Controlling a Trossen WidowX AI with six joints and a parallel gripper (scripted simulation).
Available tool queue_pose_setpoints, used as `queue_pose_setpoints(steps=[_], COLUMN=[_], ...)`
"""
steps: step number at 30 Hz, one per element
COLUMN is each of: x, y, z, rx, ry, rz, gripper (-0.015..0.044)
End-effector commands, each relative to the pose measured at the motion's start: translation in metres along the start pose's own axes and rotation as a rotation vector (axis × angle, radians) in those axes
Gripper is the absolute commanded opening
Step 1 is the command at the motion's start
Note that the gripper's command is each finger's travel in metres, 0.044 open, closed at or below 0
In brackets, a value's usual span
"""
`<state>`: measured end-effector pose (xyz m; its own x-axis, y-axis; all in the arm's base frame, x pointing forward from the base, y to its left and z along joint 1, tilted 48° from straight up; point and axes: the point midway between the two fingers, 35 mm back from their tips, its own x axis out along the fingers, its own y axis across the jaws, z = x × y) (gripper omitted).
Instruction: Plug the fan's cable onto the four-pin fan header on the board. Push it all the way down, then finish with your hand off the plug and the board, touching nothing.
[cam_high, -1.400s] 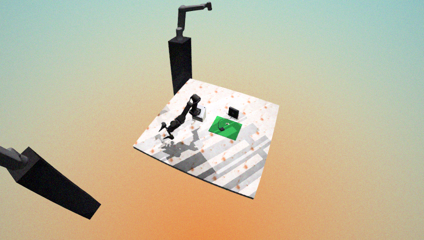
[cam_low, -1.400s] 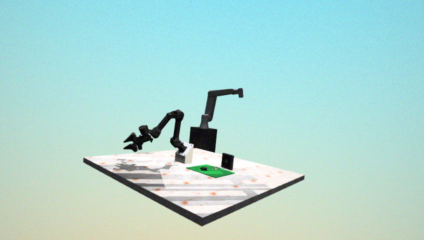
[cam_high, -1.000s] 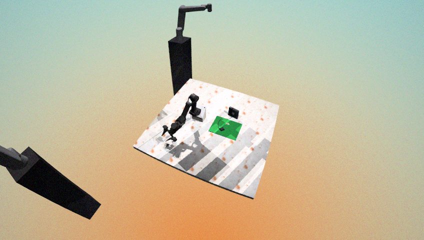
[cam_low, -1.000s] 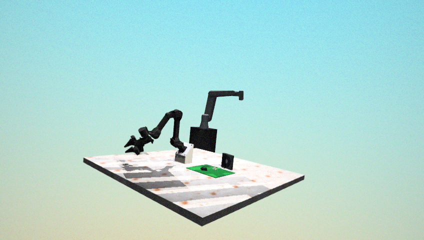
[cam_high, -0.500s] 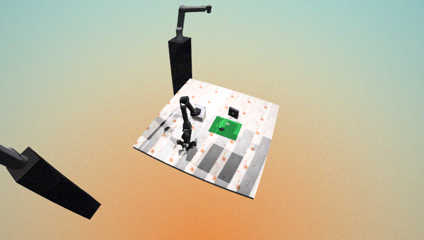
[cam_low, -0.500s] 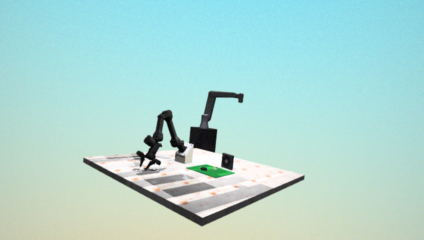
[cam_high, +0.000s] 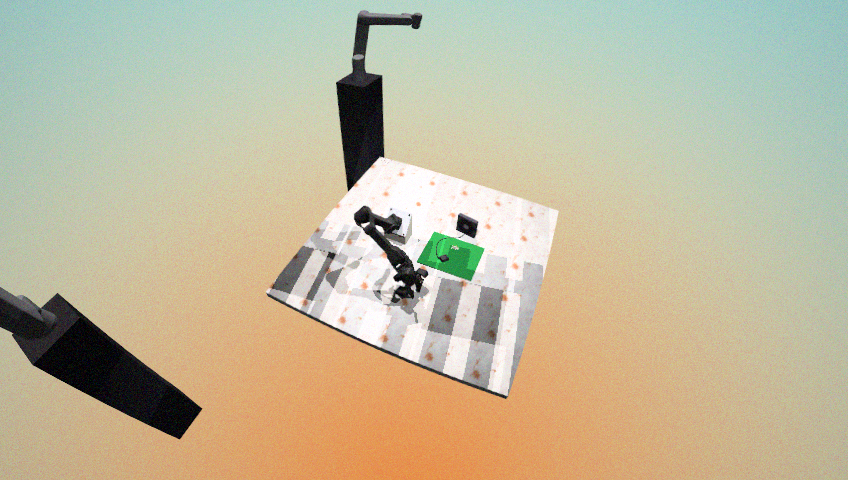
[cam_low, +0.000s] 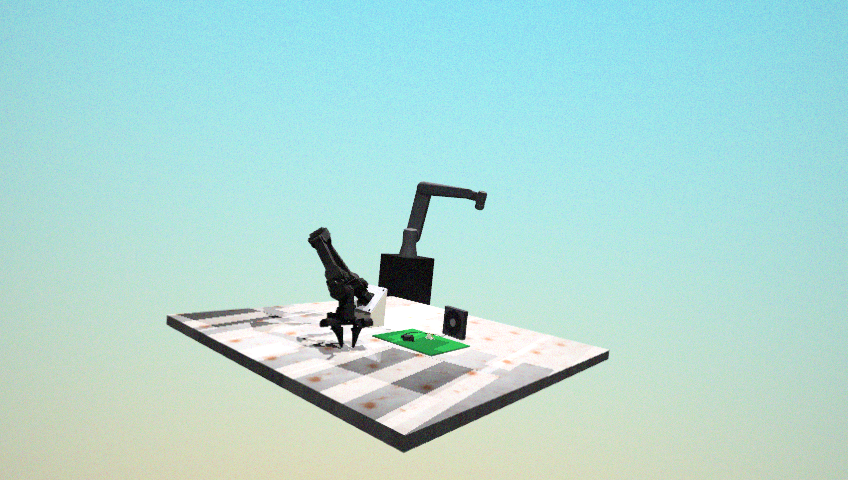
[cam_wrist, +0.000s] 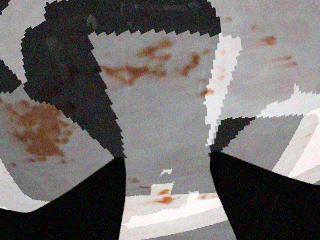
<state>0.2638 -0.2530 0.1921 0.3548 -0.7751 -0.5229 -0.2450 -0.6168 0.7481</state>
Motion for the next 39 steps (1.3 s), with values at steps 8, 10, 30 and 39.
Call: queue_pose_setpoints(steps=[8, 10, 30, 39], x=[-0.034, -0.048, -0.06, -0.05], y=[-0.175, -0.202, -0.262, -0.263], z=[-0.025, -0.023, 0.002, 0.005], rx=[-0.583, -0.713, -1.085, -1.085], ry=[-0.132, -0.152, -0.185, -0.185], rz=[-0.299, -0.317, -0.294, -0.294], gripper=[0.021, 0.021, 0.021, 0.021])
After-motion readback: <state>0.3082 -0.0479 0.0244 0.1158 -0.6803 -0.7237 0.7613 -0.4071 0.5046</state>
